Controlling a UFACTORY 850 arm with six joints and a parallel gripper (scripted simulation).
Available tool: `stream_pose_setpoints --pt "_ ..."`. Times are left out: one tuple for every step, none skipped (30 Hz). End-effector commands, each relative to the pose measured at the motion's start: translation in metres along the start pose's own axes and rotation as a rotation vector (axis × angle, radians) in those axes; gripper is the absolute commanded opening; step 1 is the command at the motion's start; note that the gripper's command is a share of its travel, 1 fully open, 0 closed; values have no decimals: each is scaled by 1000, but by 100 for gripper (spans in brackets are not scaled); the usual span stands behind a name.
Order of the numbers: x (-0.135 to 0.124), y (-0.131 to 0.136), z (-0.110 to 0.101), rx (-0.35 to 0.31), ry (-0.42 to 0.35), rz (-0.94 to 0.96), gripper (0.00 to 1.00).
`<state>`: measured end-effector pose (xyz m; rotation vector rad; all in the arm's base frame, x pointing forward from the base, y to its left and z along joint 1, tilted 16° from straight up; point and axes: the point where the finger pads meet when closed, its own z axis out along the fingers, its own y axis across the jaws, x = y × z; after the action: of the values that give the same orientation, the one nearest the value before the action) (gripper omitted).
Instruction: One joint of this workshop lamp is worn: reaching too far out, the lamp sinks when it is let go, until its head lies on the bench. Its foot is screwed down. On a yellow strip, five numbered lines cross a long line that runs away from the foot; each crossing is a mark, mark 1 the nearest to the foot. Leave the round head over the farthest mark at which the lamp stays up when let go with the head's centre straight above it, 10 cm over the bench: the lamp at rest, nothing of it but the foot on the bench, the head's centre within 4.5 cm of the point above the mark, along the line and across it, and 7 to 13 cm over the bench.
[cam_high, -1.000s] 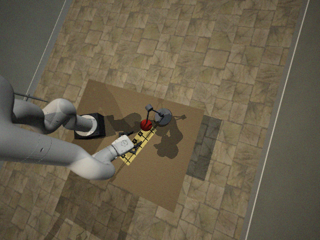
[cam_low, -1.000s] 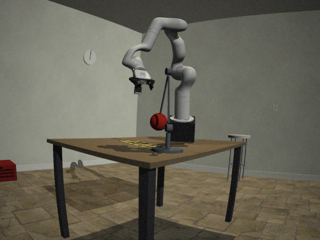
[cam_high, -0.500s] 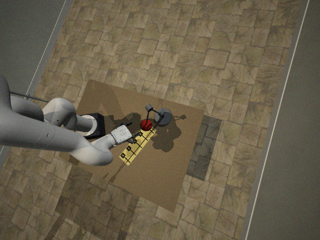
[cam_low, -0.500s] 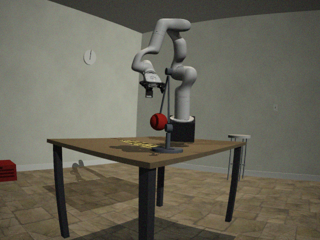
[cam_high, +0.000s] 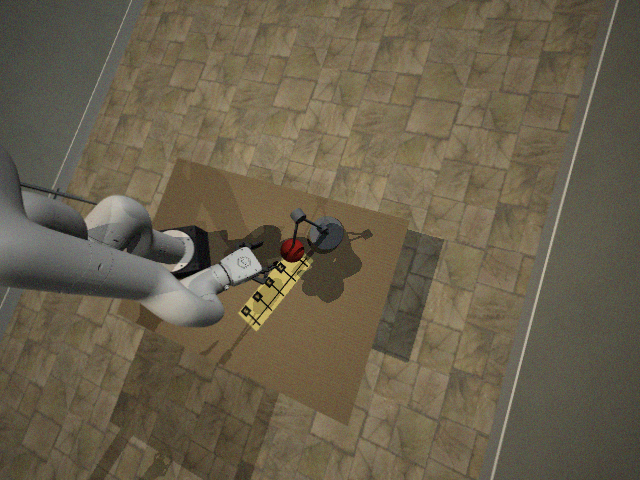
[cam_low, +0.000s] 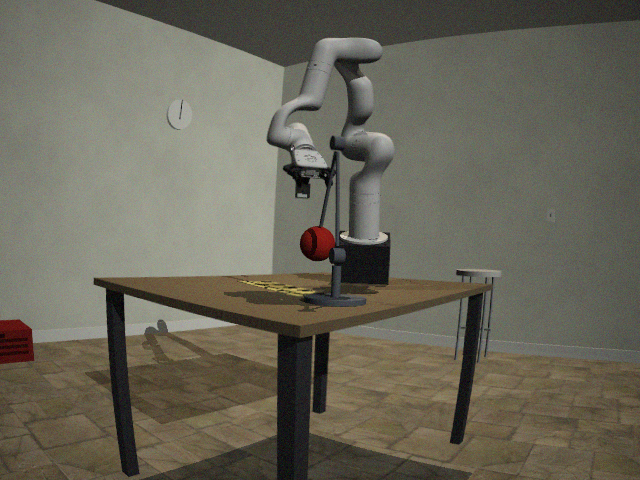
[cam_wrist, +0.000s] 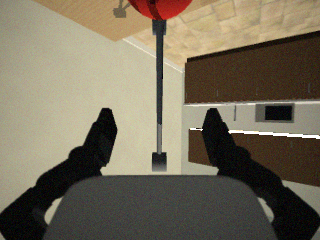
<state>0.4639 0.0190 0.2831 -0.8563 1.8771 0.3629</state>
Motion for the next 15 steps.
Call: stream_pose_setpoints --pt "0 1 3 2 -2 -1 100" --pt "0 1 5 2 -2 -1 100" --pt "0 1 8 2 -2 -1 100" --pt "0 1 11 2 -2 -1 100" --pt "0 0 13 2 -2 -1 100" --pt "0 0 16 2 -2 -1 100" --pt "0 0 19 2 -2 -1 100" --pt "0 0 21 1 -2 -1 100" --pt "0 0 24 1 -1 -1 100" --pt "0 0 27 1 -1 -1 100" --pt "0 0 29 1 -1 -1 100" --pt "0 0 32 1 -1 -1 100" --pt "0 0 35 1 -1 -1 100" --pt "0 0 37 1 -1 -1 100" --pt "0 0 40 1 -1 -1 100"
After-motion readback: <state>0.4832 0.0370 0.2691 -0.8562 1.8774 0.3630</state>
